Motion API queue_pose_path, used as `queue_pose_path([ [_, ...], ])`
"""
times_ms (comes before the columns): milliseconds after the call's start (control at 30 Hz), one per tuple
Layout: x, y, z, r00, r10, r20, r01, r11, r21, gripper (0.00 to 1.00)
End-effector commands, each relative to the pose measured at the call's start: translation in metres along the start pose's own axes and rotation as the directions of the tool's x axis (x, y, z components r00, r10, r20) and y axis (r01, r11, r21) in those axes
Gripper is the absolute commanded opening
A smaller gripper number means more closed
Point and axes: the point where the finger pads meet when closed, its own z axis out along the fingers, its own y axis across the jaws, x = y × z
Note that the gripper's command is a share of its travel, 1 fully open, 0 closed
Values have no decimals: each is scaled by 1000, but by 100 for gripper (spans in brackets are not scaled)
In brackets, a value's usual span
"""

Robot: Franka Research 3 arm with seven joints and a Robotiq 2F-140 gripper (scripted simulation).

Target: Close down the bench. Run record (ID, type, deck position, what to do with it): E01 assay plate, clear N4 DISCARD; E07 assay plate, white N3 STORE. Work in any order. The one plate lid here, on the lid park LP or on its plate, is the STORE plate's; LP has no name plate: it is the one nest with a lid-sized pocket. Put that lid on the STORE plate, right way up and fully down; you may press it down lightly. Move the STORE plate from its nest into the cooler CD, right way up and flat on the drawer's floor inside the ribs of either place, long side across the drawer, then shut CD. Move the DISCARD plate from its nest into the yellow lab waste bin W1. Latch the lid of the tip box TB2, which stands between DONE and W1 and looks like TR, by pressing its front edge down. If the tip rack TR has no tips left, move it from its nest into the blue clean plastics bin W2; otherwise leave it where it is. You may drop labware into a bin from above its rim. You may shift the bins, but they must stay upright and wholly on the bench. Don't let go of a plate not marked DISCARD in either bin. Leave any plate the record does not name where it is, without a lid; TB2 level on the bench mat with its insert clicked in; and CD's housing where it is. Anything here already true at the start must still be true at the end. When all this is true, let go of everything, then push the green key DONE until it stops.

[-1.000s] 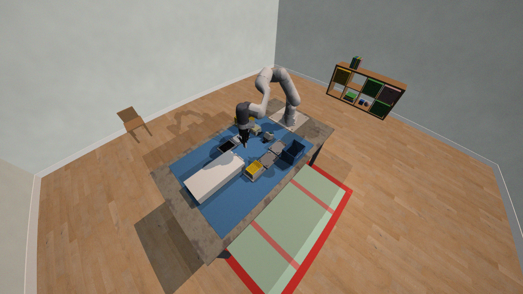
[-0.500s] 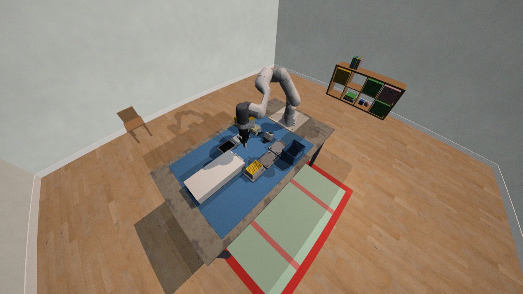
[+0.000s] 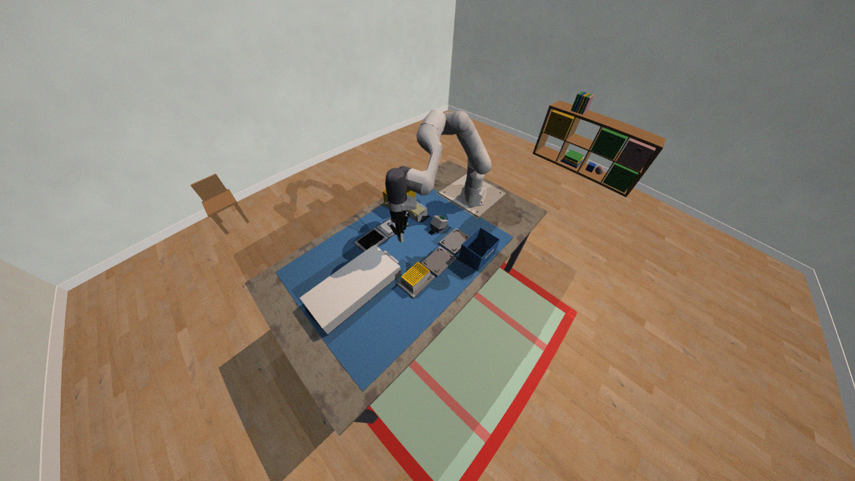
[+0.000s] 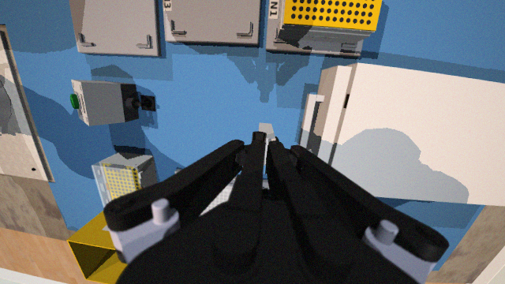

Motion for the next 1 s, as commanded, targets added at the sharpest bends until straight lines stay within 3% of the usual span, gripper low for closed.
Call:
queue_pose_path([
  [0,-1,0,-2,1000,-1,0,1,1000,0,0],
  [233,-1,0,-2,1000,-1,0,1,1000,0,0],
  [267,-5,-2,-2,999,32,0,-32,999,0,66],
  [633,-43,-22,-6,921,389,-1,-389,921,0,66],
  [700,-43,-22,-6,921,389,-1,-389,921,0,66],
  [967,-72,-37,-8,786,618,-1,-618,786,0,66],
])
